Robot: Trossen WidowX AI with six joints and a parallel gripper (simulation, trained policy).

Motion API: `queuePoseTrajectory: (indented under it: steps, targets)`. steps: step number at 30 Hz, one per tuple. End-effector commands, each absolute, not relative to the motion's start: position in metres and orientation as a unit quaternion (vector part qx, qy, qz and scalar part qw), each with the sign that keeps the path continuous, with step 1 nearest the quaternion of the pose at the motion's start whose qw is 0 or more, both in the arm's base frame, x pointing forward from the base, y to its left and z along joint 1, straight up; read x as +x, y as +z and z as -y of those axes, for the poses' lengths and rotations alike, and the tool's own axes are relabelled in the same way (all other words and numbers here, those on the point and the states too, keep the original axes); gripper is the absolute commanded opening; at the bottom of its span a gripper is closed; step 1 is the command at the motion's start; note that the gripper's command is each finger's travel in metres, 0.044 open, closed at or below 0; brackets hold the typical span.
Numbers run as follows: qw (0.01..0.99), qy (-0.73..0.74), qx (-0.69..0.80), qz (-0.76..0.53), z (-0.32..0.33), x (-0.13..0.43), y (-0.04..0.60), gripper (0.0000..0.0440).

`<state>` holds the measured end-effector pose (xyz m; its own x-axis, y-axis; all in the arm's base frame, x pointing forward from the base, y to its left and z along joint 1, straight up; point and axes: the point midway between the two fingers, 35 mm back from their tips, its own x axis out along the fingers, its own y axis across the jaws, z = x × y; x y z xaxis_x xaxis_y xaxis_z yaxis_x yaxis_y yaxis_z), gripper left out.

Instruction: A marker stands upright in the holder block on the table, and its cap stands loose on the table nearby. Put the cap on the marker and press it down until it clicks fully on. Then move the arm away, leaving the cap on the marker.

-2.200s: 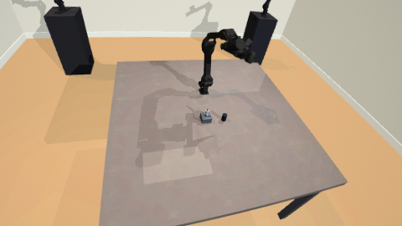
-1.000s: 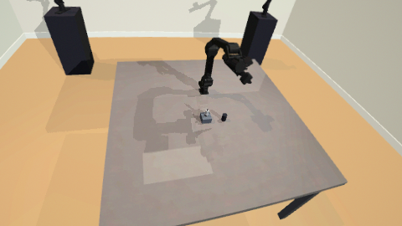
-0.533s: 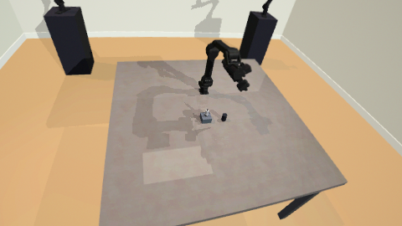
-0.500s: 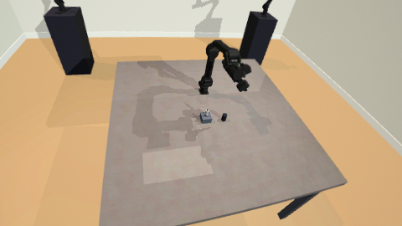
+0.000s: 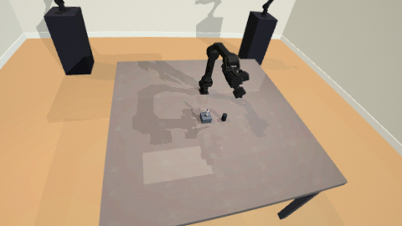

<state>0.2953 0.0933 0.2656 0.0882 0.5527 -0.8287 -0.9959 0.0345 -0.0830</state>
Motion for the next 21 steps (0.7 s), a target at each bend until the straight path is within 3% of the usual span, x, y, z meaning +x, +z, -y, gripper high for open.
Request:
queuePoseTrajectory:
  steps: [1, 21]
  targets:
    - [0.641, 0.596, -0.358, -0.326, -0.088, 0.299, 0.258, 0.0318]
    - [0.593, 0.582, -0.387, -0.400, -0.062, 0.311, 0.219, 0.0316]
